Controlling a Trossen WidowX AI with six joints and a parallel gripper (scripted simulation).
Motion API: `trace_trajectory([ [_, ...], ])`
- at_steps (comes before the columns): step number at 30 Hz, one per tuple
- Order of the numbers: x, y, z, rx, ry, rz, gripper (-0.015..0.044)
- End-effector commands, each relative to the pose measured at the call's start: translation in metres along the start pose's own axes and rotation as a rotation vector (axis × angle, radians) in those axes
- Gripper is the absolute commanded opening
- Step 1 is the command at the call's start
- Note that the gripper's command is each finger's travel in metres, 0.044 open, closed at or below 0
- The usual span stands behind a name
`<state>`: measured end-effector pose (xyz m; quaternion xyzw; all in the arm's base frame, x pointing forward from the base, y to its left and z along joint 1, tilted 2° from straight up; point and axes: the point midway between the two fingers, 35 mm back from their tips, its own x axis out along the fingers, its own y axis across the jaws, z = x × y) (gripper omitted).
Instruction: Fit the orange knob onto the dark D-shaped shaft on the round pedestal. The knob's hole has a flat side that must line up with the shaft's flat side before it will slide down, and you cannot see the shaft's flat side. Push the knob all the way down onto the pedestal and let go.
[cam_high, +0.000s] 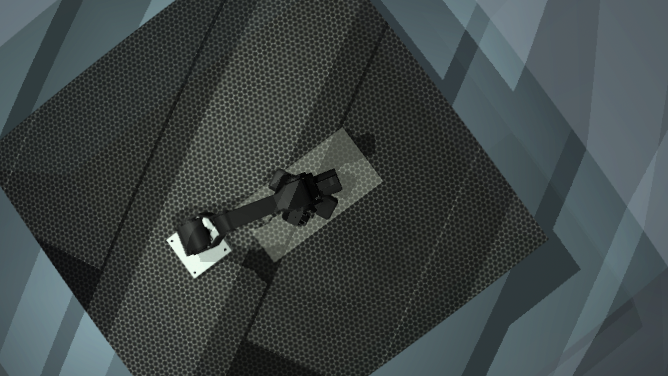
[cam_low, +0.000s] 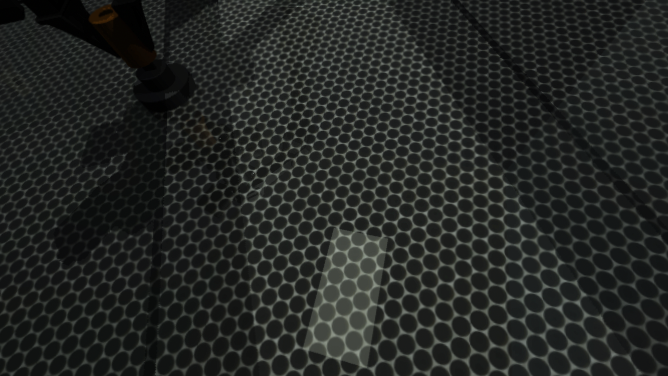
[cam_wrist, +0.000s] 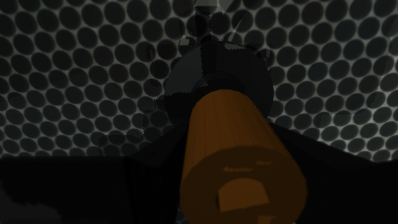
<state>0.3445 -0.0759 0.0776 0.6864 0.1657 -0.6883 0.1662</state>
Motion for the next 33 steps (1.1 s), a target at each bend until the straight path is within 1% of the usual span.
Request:
trace_trajectory([
  [1,0.0003,0.0012,-0.0003,0.007,0.0,0.005,0.0],
  [9,-0.0052,0.0015,-0.0002,0.016,0.0,0.005,0.0],
  [16,-0.0031,0.0015,-0.0002,0.216,0.0,0.005,0.0],
  [33,0.0019,0.0009,0.0005,0.216,0.0,0.005,0.0],
])
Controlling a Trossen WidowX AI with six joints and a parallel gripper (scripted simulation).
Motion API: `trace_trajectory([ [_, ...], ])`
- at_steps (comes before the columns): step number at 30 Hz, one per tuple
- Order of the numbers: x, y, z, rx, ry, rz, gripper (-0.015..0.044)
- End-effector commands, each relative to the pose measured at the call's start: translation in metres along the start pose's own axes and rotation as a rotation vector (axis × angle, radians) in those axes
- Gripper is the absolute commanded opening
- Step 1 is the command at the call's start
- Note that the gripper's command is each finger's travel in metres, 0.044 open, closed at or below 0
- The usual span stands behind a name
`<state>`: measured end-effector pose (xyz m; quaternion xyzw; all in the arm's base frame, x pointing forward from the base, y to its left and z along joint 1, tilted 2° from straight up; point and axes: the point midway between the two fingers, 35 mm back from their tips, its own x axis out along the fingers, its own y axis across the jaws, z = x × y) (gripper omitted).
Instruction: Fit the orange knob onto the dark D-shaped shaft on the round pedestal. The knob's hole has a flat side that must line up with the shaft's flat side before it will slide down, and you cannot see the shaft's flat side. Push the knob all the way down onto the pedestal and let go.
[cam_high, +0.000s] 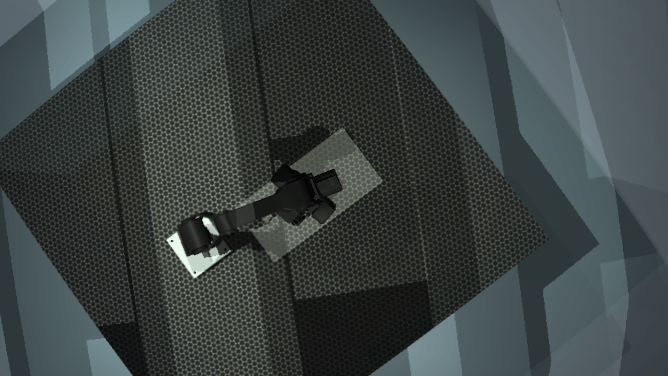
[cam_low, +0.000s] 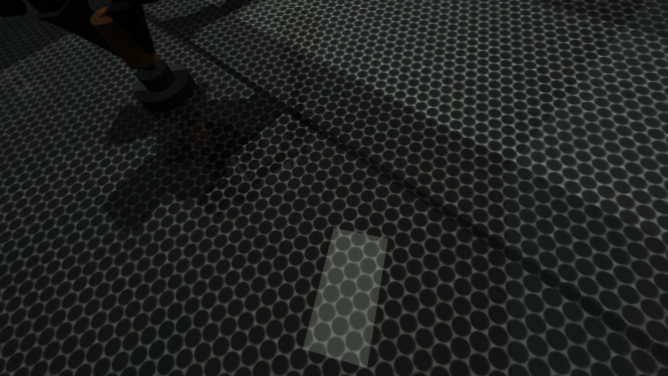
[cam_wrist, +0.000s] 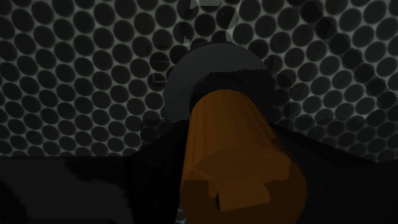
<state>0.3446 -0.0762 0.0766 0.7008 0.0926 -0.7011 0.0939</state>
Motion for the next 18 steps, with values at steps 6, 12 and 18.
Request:
trace_trajectory([
  [6,0.0017,0.0003,0.0005,0.0,-0.002,0.003,0.0],
  [12,0.0024,0.0,0.0005,0.0,-0.002,0.003,0.0],
  [18,0.0073,0.0001,0.0005,0.0,-0.002,0.003,0.0],
])
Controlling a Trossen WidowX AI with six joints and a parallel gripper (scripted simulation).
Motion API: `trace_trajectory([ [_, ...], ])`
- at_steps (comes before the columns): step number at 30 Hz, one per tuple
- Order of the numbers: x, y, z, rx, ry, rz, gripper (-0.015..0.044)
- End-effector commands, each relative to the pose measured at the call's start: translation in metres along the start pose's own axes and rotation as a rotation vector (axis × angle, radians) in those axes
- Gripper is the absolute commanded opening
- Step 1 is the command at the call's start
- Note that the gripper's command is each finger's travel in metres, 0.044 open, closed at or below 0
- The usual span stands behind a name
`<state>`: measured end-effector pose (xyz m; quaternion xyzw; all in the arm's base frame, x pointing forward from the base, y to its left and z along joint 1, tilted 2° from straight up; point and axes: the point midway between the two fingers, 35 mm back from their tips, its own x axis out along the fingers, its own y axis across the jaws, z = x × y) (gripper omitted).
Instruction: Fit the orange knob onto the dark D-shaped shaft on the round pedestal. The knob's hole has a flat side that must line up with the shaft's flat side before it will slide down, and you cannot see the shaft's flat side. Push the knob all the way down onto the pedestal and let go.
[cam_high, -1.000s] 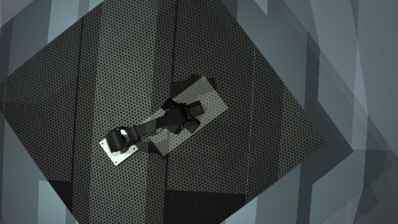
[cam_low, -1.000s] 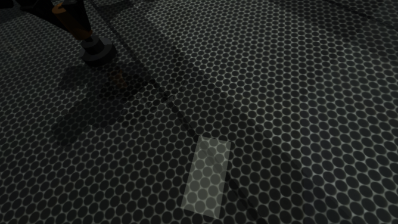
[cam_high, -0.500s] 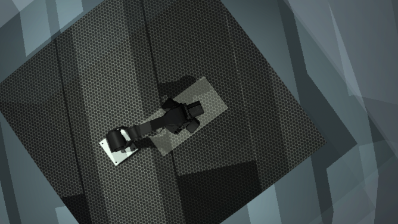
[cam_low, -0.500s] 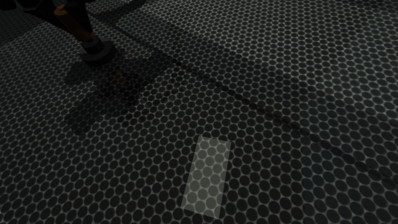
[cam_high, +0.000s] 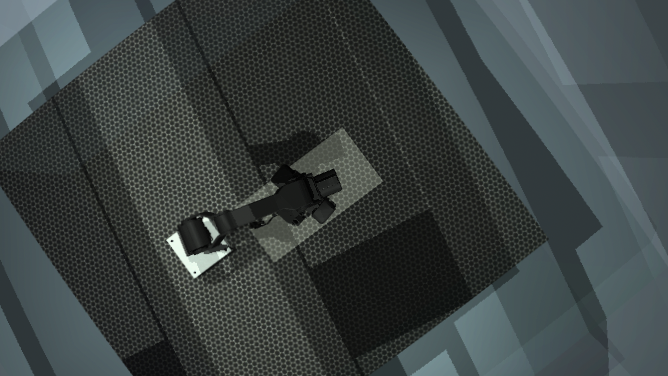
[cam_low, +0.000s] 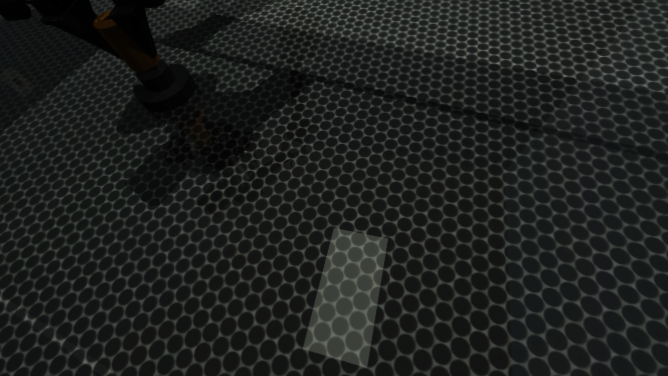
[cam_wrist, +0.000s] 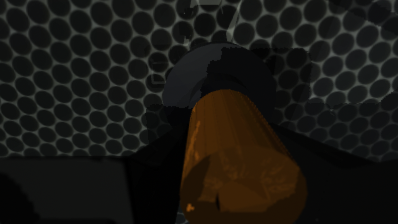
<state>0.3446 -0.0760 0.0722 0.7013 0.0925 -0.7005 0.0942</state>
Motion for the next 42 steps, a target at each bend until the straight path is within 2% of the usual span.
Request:
trace_trajectory([
  [1,0.0036,0.0003,0.0005,0.001,-0.003,0.003,0.0],
  [22,0.0109,0.0001,0.0,0.0,0.0,0.0,0.0],
  [38,0.0109,0.0001,0.0,0.0,0.0,0.0,0.042],
  [39,0.0109,0.0001,0.0,0.0,0.0,0.0,0.044],
  [42,0.0109,0.0001,0.0,0.0,0.0,0.0,0.044],
])
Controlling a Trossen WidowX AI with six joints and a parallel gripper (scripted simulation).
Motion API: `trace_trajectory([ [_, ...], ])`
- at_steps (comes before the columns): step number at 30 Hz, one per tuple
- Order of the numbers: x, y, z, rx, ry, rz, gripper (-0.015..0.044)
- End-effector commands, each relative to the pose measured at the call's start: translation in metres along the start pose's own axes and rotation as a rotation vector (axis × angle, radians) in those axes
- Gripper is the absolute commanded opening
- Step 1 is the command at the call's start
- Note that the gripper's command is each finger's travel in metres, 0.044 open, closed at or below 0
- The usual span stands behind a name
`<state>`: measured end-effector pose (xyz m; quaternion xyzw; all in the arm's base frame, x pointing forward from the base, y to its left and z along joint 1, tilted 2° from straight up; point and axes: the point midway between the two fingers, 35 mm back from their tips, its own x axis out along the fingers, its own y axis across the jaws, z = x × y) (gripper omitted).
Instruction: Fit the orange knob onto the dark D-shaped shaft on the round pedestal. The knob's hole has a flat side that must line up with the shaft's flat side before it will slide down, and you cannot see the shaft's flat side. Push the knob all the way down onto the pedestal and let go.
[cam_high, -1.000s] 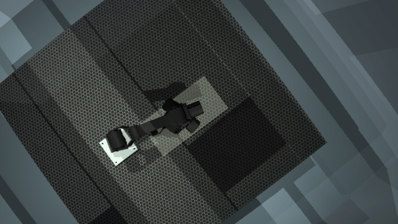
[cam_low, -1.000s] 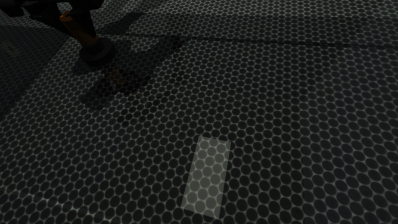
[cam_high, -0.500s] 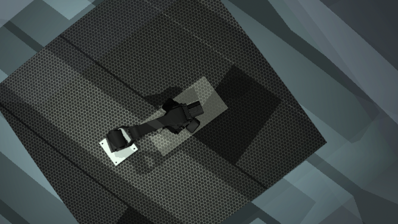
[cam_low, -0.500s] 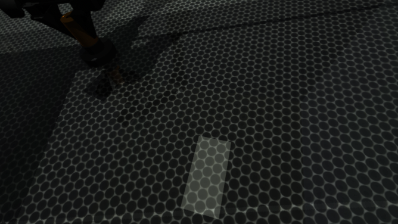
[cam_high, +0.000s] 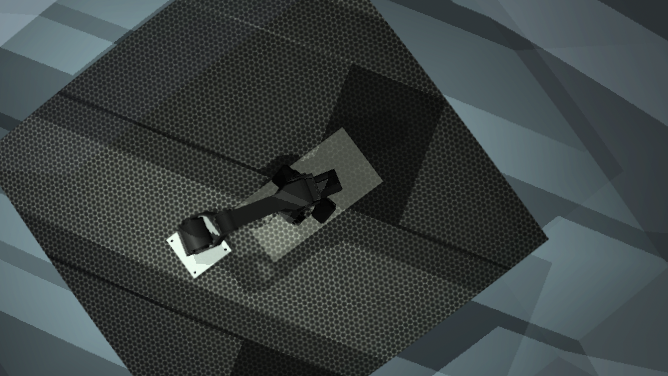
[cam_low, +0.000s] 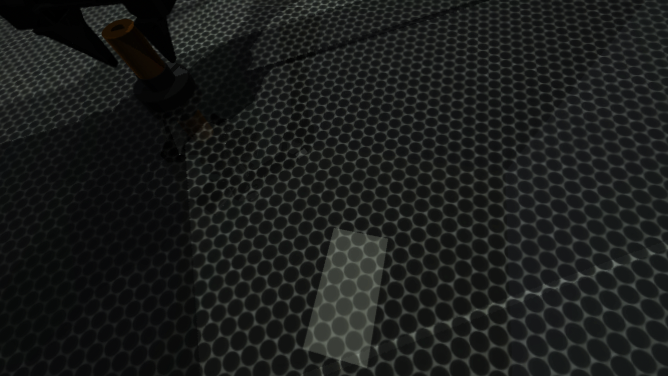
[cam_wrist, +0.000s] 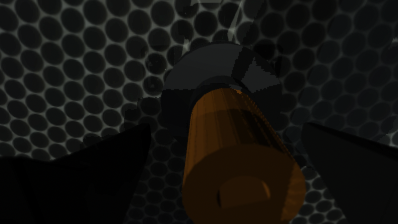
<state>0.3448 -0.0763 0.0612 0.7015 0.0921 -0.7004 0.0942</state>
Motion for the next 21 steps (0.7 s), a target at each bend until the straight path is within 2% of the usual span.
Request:
trace_trajectory([
  [1,0.0,0.0,0.0,0.0,-0.001,-0.001,0.044],
  [6,-0.009,0.001,-0.001,0.0,-0.001,-0.001,0.044],
  [13,-0.093,0.0,-0.001,0.0,0.0,0.0,0.044],
  [21,-0.096,0.002,-0.004,0.0,0.0,0.0,0.044],
])
